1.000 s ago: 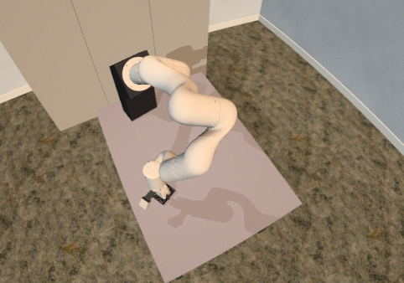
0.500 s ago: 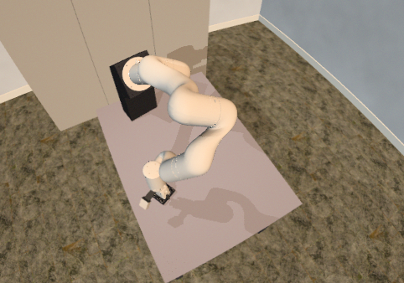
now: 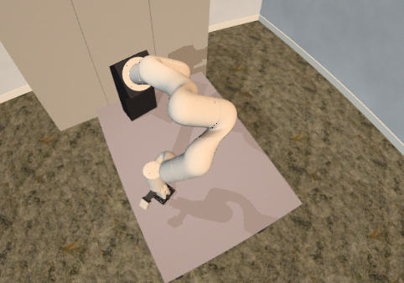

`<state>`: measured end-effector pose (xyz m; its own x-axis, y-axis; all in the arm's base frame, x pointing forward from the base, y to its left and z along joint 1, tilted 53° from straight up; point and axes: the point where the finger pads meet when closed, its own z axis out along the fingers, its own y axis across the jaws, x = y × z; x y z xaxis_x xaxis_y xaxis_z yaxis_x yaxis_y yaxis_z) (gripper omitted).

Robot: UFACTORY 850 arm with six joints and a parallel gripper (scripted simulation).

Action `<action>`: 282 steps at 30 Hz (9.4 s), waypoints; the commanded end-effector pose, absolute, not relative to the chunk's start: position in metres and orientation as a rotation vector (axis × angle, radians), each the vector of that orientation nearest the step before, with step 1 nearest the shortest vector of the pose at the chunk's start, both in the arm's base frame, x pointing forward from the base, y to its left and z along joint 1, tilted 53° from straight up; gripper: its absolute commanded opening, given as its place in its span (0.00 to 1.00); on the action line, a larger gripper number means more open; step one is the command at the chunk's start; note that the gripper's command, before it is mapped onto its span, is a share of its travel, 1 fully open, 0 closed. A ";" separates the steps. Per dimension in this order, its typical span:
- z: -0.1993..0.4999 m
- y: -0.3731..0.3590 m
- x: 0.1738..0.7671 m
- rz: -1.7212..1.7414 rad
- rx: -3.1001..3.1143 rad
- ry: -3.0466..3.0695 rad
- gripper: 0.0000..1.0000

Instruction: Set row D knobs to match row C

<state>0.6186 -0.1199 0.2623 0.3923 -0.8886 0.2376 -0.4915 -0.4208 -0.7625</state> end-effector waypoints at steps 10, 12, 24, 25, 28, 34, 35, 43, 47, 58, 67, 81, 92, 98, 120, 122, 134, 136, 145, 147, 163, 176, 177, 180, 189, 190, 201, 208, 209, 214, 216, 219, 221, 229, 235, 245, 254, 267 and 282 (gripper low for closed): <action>0.256 -0.118 0.627 -0.869 -2.061 1.172 0.19; 0.254 -0.117 0.630 -0.869 -2.061 1.172 0.19; 0.245 -0.114 0.641 -0.869 -2.061 1.172 0.19; 0.244 -0.114 0.642 -0.869 -2.061 1.172 0.19; 0.242 -0.113 0.644 -0.869 -2.061 1.172 0.19; 0.239 -0.112 0.648 -0.869 -2.061 1.172 0.19; 0.238 -0.112 0.649 -0.869 -2.061 1.172 0.19; 0.237 -0.112 0.650 -0.869 -2.061 1.172 0.19; 0.237 -0.112 0.650 -0.869 -2.061 1.172 0.19; 0.237 -0.112 0.650 -0.869 -2.061 1.172 0.19; 0.237 -0.112 0.650 -0.869 -2.061 1.172 0.19; 0.237 -0.112 0.650 -0.869 -2.061 1.172 0.19; 0.236 -0.112 0.651 -0.869 -2.061 1.172 0.19; 0.234 -0.111 0.654 -0.869 -2.061 1.172 0.19; 0.230 -0.110 0.660 -0.869 -2.061 1.172 0.19; 0.230 -0.110 0.660 -0.869 -2.061 1.172 0.19; 0.230 -0.110 0.660 -0.869 -2.061 1.172 0.19; 0.230 -0.110 0.660 -0.869 -2.061 1.172 0.19; 0.230 -0.110 0.660 -0.869 -2.061 1.172 0.19; 0.230 -0.110 0.660 -0.869 -2.061 1.172 0.19; 0.230 -0.110 0.660 -0.869 -2.061 1.172 0.08; 0.230 -0.110 0.660 -0.869 -2.061 1.172 0.08; 0.230 -0.110 0.660 -0.869 -2.061 1.172 0.08; 0.230 -0.110 0.660 -0.869 -2.061 1.172 0.08; 0.230 -0.110 0.660 -0.868 -2.059 1.174 0.08; 0.230 -0.110 0.660 -0.868 -2.059 1.174 0.08; 0.230 -0.110 0.660 -0.848 -2.029 1.212 0.08; 0.230 -0.110 0.660 -0.828 -1.996 1.251 0.08; 0.230 -0.110 0.660 -0.823 -1.987 1.260 0.08; 0.230 -0.110 0.660 -0.791 -1.936 1.317 0.08; 0.230 -0.110 0.660 -0.776 -1.911 1.344 0.08; 0.230 -0.110 0.660 -0.751 -1.869 1.387 0.08; 0.230 -0.110 0.660 -0.732 -1.838 1.419 0.08; 0.230 -0.110 0.660 -0.669 -1.730 1.520 0.08; 0.230 -0.110 0.660 -0.594 -1.603 1.627 0.08; 0.230 -0.110 0.660 -0.484 -1.408 1.767 0.08; 0.230 -0.110 0.660 -0.354 -1.174 1.907 0.08; 0.230 -0.110 0.660 -0.207 -0.900 2.033 0.08; 0.230 -0.110 0.660 -0.075 -0.650 2.119 0.08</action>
<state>0.6597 -0.1093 0.2294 -0.4447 -0.5161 -0.7320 -0.4411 0.8375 -0.3226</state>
